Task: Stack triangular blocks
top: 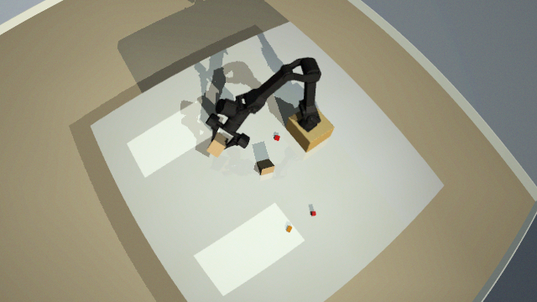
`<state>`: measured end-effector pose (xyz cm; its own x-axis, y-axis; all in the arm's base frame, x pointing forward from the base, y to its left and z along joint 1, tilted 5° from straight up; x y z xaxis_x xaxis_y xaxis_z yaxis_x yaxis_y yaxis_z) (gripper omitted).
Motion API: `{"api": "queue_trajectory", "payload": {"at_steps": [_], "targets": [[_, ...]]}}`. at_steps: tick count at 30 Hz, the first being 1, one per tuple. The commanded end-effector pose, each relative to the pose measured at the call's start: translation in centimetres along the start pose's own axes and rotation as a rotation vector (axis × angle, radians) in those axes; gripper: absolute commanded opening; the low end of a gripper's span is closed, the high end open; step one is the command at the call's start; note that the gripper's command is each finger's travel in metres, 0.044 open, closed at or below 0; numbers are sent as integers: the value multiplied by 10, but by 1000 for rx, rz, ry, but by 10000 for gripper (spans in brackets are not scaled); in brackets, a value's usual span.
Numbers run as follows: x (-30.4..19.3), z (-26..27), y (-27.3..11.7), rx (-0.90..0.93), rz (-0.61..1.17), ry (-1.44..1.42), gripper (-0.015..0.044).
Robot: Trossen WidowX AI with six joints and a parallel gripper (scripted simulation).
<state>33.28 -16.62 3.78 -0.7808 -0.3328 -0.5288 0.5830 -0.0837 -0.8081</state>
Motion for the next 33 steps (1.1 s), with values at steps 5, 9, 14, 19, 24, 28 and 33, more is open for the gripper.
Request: {"api": "queue_trajectory", "payload": {"at_steps": [5, 9, 14, 19, 24, 28, 33], "targets": [[-3, 3, 3, -23, -37, -251, 0], [-5, 3, 5, -41, -53, -382, 0], [-6, 4, 6, -65, -72, -545, 0], [-7, 5, 8, -93, -88, -708, 0], [-9, 6, 9, -124, -100, -872, 0], [-10, 7, 10, -151, -107, -1002, 0], [-11, 8, 10, -189, -111, -1166, 0]]}}
Point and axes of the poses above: the point midway between the two fingers, 35 mm back from their tips, its own y axis out along the fingers, its own z axis across the jaws, x = y × z, the point moved 2 cm from there along -y, back along the fingers, and after that the axes turned 11 degrees about y, right-handed, at the moved point
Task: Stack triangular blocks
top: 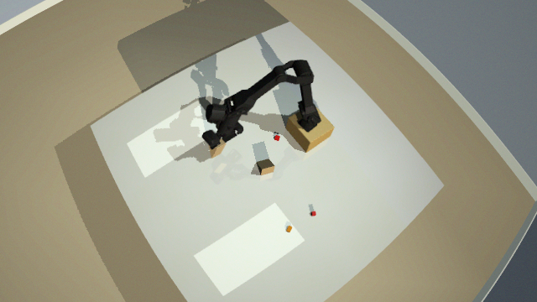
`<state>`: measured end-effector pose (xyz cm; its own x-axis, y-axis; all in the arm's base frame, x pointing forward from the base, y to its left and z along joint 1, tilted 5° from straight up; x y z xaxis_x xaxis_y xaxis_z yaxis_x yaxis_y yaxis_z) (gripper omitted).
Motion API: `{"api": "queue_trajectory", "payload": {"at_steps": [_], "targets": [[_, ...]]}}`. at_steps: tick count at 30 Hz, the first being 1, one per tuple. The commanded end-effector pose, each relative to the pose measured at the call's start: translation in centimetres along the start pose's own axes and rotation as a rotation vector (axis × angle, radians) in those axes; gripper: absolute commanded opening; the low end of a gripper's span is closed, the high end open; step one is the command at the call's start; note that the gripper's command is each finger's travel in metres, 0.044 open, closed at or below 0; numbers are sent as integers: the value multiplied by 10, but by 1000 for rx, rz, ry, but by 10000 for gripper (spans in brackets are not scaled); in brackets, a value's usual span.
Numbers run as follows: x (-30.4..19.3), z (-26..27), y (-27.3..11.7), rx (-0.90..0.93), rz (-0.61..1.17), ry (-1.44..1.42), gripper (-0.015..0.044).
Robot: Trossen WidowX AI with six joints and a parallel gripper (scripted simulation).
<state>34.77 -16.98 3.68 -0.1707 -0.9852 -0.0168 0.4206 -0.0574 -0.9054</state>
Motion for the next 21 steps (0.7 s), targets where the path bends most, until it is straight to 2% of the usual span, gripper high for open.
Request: {"api": "queue_trajectory", "payload": {"at_steps": [1, 21], "targets": [[1, 2, 0, -21, -3, -122, 0], [0, 7, 1, -136, 43, -785, 0]]}}
Point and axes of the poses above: the point midway between the two fingers, 35 mm back from their tips, its own y axis out along the fingers, its own z axis across the jaws, x = y × z, the point moved 2 cm from there along -y, back along the fingers, and after that the axes turned 11 degrees about y, right-handed, at the moved point
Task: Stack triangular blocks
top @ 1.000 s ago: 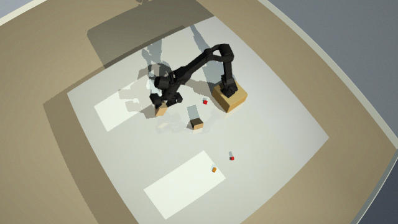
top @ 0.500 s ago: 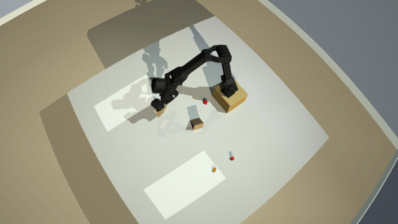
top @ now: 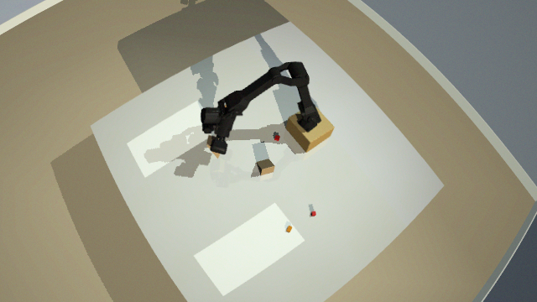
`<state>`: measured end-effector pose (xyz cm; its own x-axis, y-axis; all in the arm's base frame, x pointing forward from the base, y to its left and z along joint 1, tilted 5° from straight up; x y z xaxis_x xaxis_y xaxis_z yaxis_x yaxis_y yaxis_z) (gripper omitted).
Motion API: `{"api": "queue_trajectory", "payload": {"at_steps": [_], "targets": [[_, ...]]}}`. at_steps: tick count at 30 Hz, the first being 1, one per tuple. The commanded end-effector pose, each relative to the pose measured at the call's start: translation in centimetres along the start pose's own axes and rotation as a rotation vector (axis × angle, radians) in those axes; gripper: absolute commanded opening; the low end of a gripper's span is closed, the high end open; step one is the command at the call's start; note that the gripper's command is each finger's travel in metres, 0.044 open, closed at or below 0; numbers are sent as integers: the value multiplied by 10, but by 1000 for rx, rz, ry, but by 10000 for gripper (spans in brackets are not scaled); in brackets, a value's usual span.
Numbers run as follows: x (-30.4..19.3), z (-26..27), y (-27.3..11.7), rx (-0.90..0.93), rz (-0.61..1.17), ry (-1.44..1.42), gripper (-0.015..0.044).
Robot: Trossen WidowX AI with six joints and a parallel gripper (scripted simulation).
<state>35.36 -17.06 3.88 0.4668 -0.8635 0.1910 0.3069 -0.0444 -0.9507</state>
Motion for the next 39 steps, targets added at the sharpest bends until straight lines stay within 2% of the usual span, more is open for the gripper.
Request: {"api": "queue_trajectory", "payload": {"at_steps": [1, 39], "targets": [[1, 1, 0, -19, 11, -123, 0], [3, 8, -8, -78, 258, -1394, 0]]}}
Point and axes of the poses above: the point midway between the two fingers, 35 mm back from their tips, its own y axis out along the fingers, its own z axis across the jaws, x = y × z, the point moved 2 cm from there along -y, back along the fingers, and after that the axes turned 11 degrees about y, right-handed, at the moved point
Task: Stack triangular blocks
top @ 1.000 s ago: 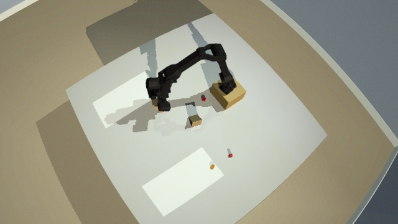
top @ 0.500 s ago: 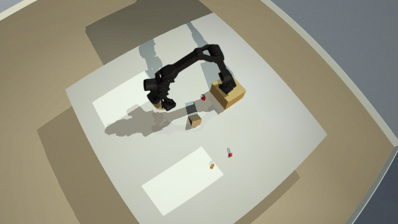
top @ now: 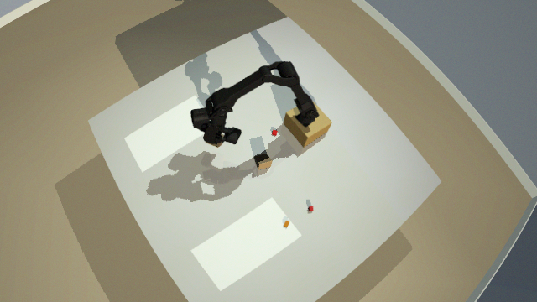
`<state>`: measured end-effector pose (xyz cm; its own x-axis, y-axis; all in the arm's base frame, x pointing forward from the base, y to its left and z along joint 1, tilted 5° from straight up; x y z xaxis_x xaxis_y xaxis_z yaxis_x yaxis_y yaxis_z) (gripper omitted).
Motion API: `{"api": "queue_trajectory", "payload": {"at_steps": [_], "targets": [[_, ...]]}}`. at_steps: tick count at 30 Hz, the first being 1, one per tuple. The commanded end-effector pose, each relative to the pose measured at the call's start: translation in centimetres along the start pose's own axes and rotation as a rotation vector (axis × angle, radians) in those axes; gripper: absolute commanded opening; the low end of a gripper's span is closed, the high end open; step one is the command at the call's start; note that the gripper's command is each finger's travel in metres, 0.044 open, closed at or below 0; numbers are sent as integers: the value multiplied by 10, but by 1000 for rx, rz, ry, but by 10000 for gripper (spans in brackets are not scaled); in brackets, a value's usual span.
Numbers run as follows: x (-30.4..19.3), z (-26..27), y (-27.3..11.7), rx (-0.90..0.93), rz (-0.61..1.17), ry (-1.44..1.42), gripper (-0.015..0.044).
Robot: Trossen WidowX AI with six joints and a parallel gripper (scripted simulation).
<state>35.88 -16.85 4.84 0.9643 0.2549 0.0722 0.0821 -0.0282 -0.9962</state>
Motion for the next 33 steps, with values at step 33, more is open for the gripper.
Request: {"api": "queue_trajectory", "payload": {"at_steps": [33], "targets": [[-11, 33, -31, 72, 103, -685, 0]]}}
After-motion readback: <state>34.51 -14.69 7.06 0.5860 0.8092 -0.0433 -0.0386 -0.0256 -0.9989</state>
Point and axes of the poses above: the point midway between the two fingers, 35 mm back from their tips, its own y axis out along the fingers, its own z axis across the jaws, x = y × z, the point moved 2 cm from there along -y, back along the fingers, and after that the axes turned 11 degrees about y, right-handed, at the moved point
